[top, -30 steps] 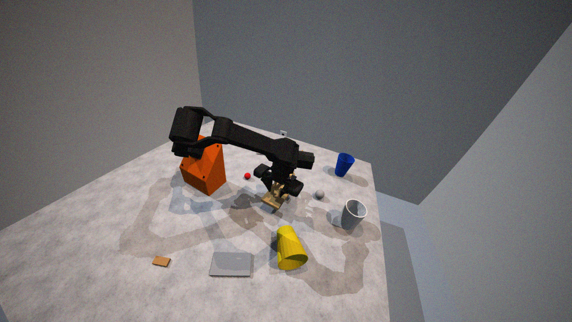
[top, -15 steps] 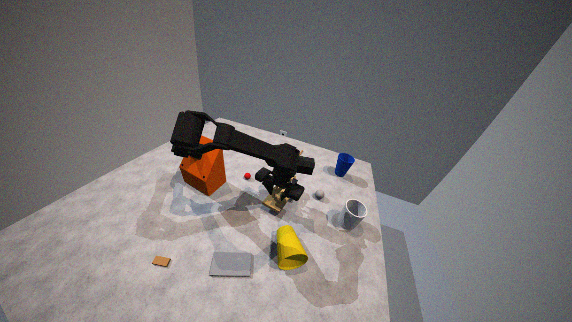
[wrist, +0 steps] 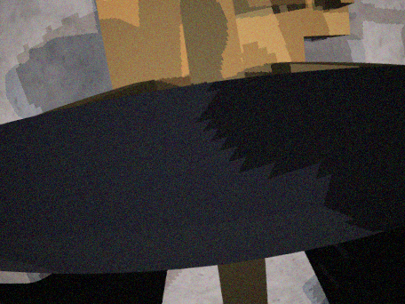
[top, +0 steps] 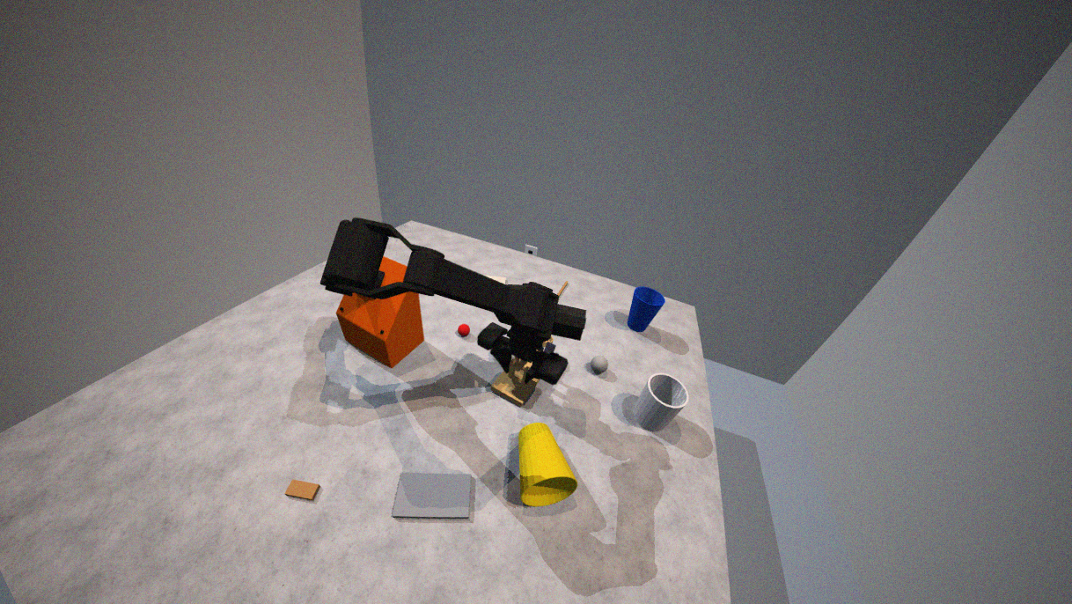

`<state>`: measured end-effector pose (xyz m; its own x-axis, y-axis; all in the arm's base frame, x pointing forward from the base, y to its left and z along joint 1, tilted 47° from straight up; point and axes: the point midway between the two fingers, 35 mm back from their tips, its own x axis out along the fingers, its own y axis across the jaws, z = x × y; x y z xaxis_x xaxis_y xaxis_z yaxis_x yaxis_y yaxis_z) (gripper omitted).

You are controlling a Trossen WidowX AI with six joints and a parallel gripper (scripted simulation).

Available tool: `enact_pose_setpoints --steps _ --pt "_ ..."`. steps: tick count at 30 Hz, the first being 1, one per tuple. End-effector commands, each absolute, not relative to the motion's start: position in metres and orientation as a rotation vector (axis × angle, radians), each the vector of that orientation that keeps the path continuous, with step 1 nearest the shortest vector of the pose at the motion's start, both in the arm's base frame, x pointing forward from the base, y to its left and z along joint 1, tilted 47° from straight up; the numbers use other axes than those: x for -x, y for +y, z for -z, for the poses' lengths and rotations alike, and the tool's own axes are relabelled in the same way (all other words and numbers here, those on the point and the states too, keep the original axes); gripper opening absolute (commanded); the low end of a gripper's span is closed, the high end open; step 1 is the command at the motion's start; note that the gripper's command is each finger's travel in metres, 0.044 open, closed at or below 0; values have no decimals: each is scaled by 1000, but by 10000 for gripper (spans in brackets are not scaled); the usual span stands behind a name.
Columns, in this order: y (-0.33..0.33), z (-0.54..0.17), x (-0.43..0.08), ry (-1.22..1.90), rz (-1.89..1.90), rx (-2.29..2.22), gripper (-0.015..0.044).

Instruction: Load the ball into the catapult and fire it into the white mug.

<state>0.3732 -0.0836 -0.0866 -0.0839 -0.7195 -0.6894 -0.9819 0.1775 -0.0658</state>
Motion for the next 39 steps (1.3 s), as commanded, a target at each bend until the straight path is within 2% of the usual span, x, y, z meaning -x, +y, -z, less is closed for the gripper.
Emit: enact_pose_setpoints --steps 1,5,18,22,26,34,39 --pt "-83 86 -373 1864 -570 1601 0" --pt "-83 86 -373 1864 -570 1601 0" --pt "-83 86 -373 1864 -570 1601 341" --pt "-53 60 -380 1860 -577 1597 440" --pt "-12 20 -380 1863 -579 1596 440" --pt "-15 27 -380 1856 -580 1610 440" --pt "-15 26 -380 1853 -429 1511 440"
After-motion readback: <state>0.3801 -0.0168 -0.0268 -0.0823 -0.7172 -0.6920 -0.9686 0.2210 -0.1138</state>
